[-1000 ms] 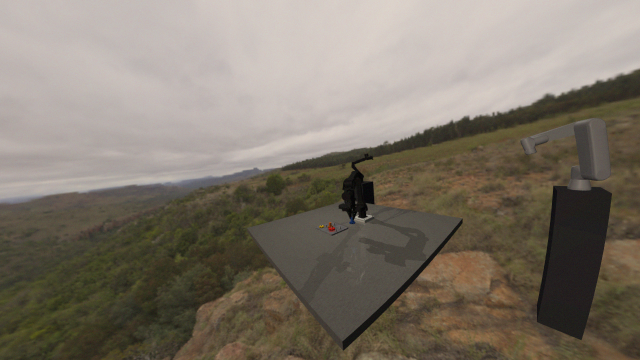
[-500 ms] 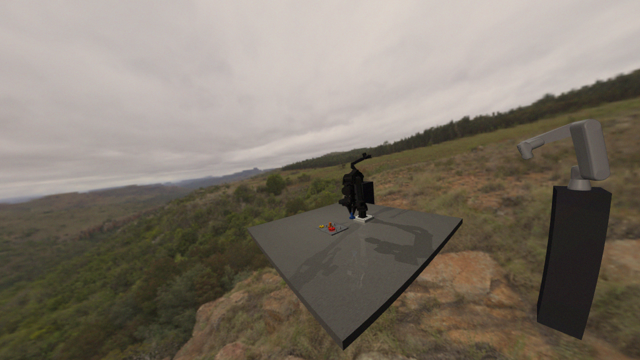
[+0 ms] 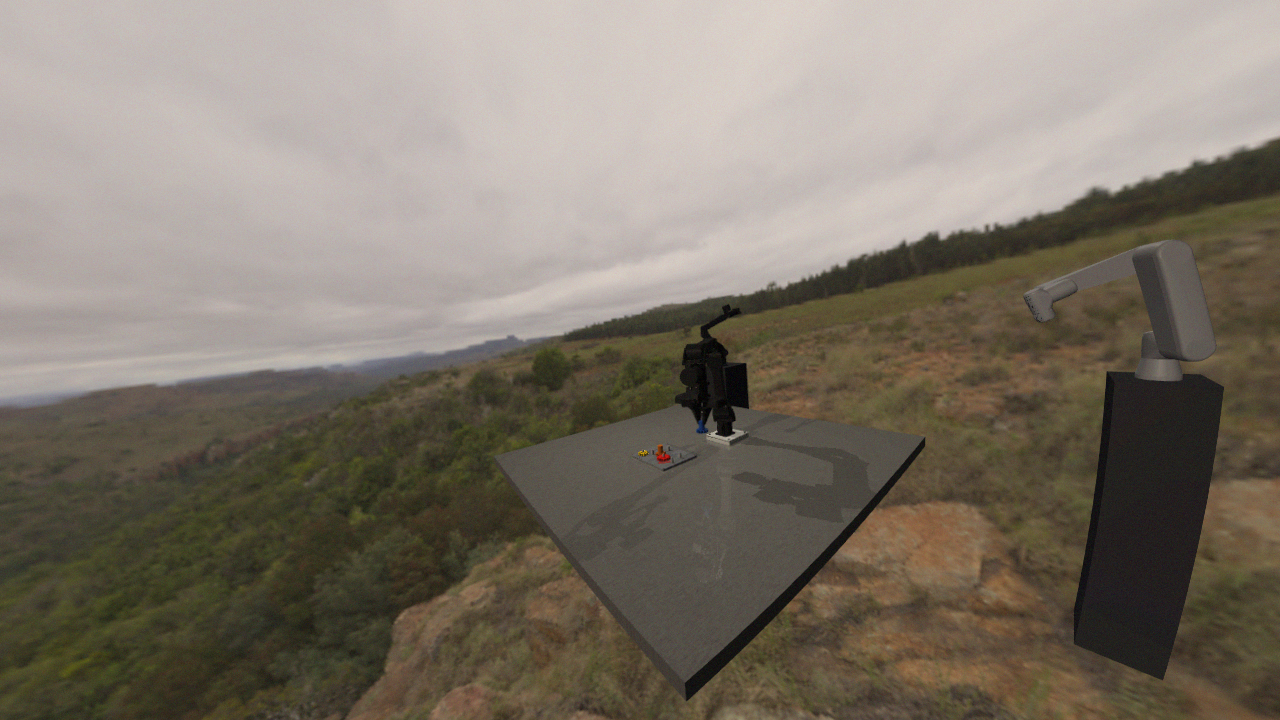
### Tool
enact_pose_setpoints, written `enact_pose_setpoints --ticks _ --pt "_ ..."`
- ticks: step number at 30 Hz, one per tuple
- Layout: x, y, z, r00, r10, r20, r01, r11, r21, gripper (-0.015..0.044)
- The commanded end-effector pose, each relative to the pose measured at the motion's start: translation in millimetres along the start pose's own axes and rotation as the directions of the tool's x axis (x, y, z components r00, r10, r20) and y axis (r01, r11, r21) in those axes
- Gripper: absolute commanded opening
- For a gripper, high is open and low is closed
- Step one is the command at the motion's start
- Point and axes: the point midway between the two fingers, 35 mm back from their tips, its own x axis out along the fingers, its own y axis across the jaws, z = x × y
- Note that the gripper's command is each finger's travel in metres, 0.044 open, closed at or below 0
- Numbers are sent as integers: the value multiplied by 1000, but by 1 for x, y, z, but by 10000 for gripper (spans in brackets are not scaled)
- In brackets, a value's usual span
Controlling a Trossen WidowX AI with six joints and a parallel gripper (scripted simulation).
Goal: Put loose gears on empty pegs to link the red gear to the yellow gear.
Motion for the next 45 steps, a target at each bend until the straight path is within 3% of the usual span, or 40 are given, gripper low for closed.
enact_pose_setpoints --ticks 1,45 --pt "3 -8 3 1000 0 -2 0 1000 5 0" --pt "35 -105 28 1000 12 2 -12 998 55 0"
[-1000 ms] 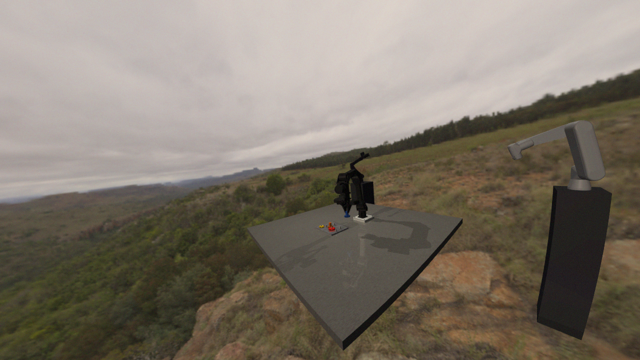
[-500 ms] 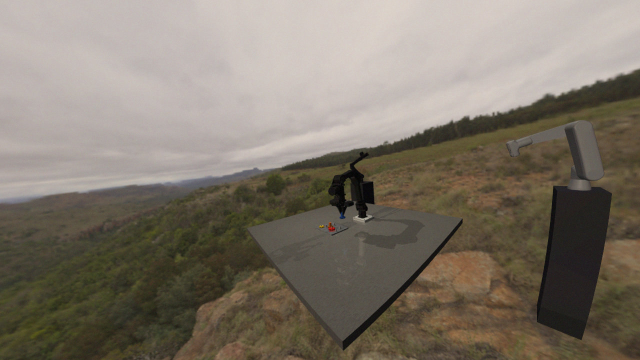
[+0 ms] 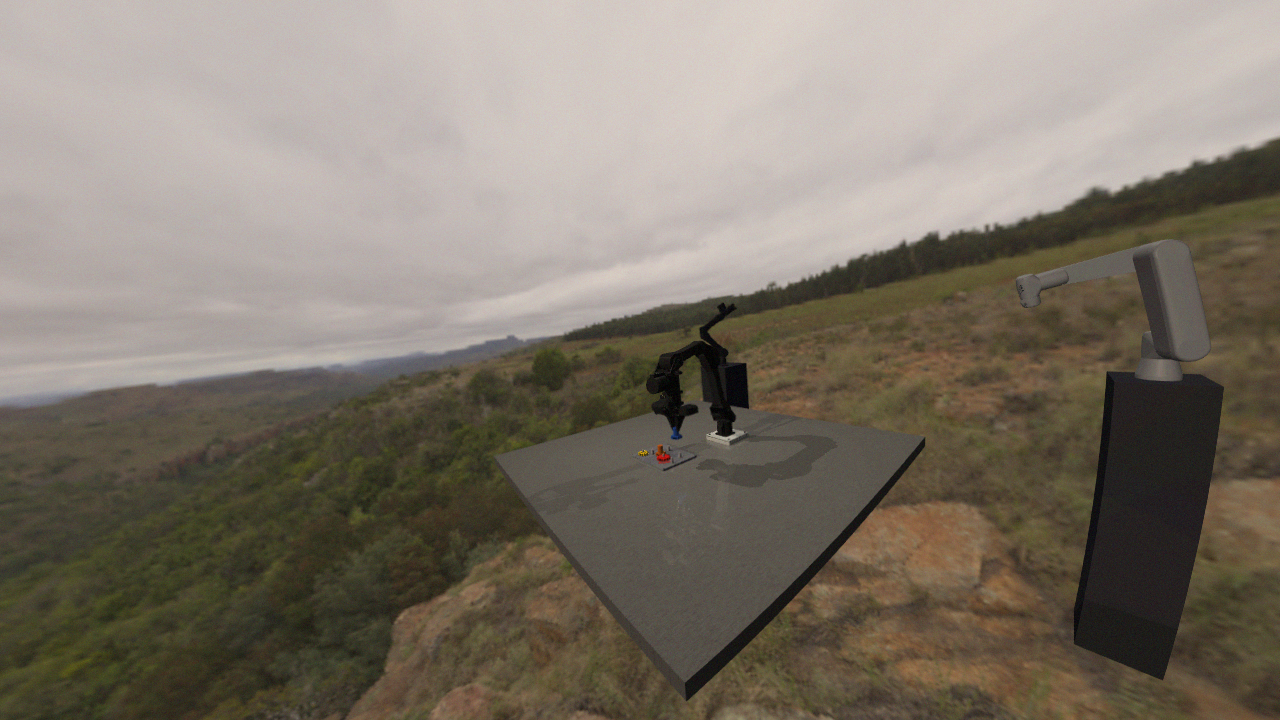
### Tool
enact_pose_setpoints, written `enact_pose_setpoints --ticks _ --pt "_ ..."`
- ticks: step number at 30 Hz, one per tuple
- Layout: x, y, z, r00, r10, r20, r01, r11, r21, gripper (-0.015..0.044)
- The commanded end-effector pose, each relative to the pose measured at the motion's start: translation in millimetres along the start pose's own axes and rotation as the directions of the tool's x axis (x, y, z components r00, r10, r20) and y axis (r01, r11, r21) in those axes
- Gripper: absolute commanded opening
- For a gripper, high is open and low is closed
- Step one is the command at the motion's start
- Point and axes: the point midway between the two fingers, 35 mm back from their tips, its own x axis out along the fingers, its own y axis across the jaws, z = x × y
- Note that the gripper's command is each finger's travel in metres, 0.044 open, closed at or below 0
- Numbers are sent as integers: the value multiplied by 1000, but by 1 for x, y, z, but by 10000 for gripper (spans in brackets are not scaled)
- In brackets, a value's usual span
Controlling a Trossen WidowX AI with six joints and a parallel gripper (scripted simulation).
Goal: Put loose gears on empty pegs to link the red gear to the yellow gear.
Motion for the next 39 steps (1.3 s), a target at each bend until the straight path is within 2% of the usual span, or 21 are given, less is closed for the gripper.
enact_pose_setpoints --ticks 1,39 --pt "5 -9 0 1000 4 -8 -4 1000 5 0" --pt "35 -108 3 1000 -17 -6 16 999 -36 0"
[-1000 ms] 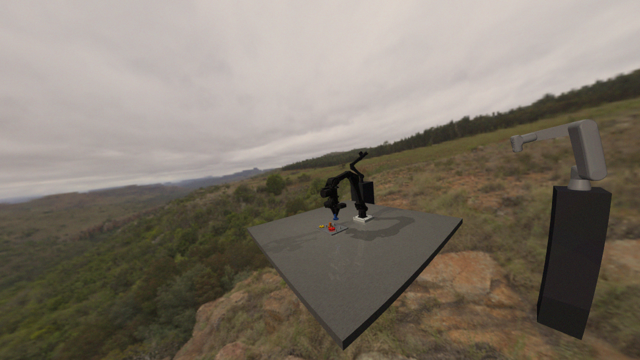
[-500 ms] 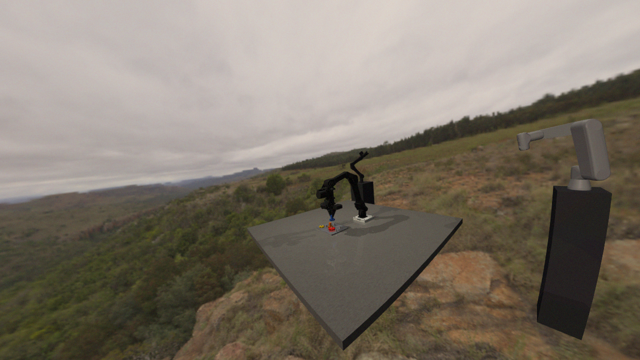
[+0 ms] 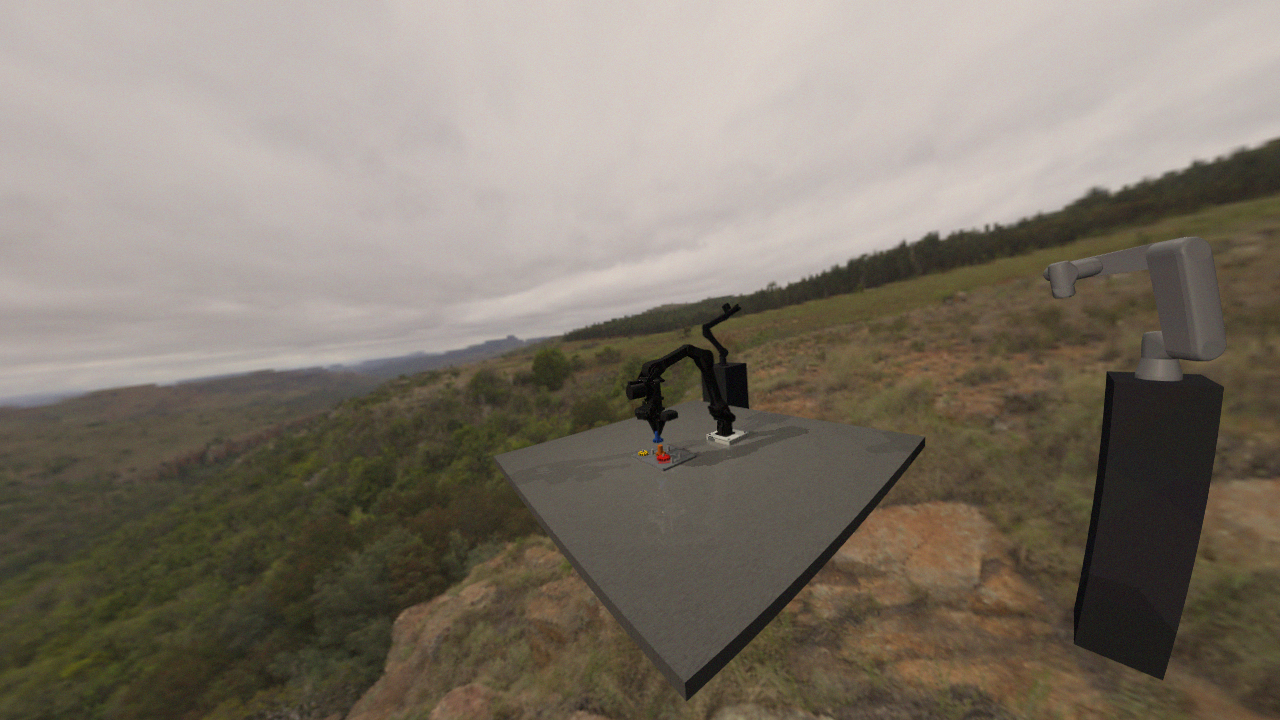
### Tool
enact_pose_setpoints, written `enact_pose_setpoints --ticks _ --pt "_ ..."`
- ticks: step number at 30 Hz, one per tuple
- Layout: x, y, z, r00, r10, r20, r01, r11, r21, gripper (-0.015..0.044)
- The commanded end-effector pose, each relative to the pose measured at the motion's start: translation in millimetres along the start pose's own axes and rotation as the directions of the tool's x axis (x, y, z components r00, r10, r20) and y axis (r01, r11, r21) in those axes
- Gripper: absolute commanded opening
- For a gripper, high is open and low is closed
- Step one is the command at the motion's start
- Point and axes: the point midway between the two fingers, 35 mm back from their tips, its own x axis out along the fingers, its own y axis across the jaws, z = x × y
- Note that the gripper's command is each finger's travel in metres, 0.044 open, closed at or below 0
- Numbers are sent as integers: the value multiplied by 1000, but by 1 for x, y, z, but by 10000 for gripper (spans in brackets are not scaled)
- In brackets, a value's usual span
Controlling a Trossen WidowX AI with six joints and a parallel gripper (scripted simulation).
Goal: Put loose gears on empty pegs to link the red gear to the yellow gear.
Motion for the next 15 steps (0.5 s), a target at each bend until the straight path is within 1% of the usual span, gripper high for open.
enact_pose_setpoints --ticks 1,15 --pt "5 -10 -3 1000 -6 -8 6 1000 -6 0" --pt "16 -47 -12 1000 -14 -10 14 1000 -23 0"
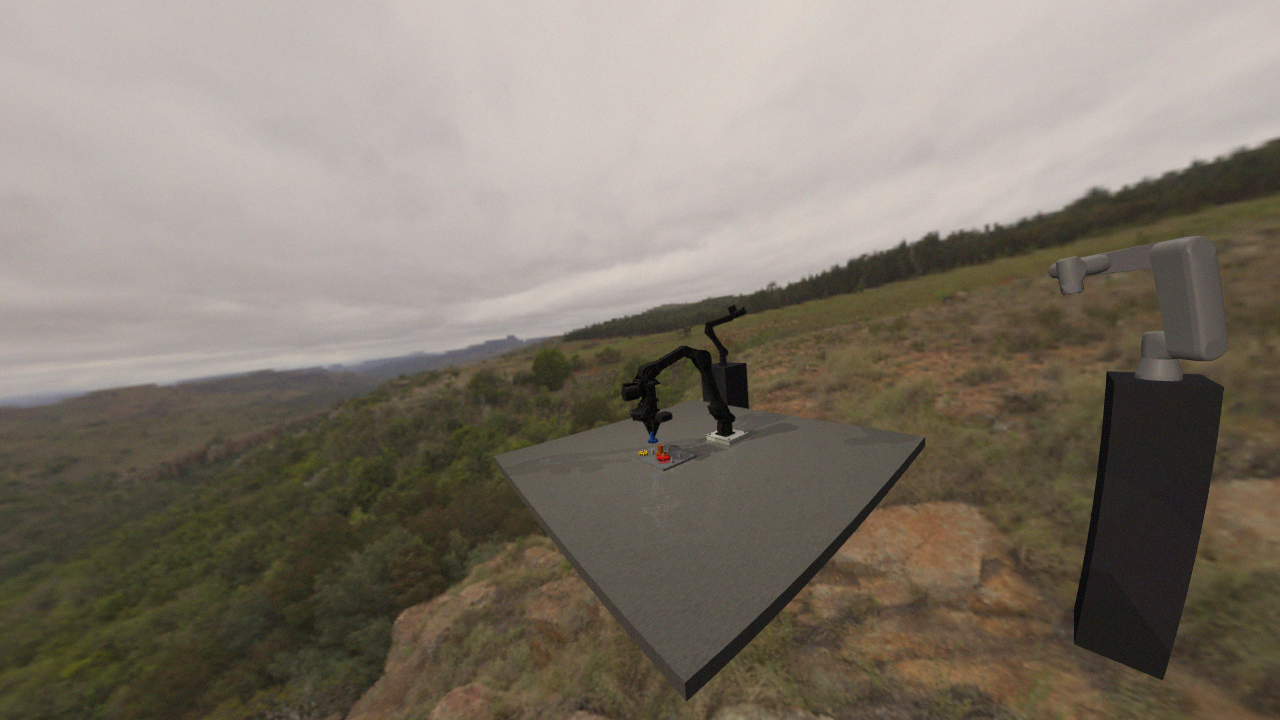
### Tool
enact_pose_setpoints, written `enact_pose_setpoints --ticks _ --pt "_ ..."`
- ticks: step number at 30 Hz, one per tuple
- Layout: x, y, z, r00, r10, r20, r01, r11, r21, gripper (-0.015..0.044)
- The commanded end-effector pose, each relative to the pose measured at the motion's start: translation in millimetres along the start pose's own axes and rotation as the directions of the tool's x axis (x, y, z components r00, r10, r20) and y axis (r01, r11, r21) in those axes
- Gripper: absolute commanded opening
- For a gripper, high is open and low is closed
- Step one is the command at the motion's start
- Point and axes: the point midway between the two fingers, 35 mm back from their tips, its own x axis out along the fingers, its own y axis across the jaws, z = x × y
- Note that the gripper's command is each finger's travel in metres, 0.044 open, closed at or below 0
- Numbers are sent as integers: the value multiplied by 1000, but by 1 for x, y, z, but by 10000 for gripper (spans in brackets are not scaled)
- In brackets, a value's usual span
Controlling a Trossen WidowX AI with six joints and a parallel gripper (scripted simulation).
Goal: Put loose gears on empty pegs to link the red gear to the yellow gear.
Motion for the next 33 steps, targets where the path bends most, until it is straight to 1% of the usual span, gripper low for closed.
enact_pose_setpoints --ticks 1,9,13,23,33 --pt "5 -10 -4 1000 -5 -8 5 1000 -6 0" --pt "7 -19 -8 1000 -7 -9 7 1000 -10 0" --pt "6 -19 -8 1000 -7 -9 7 1000 30 0" --pt "5 -18 -8 1000 -7 -9 9 954 300 0" --pt "5 -18 -8 1000 -7 -9 11 827 562 0"
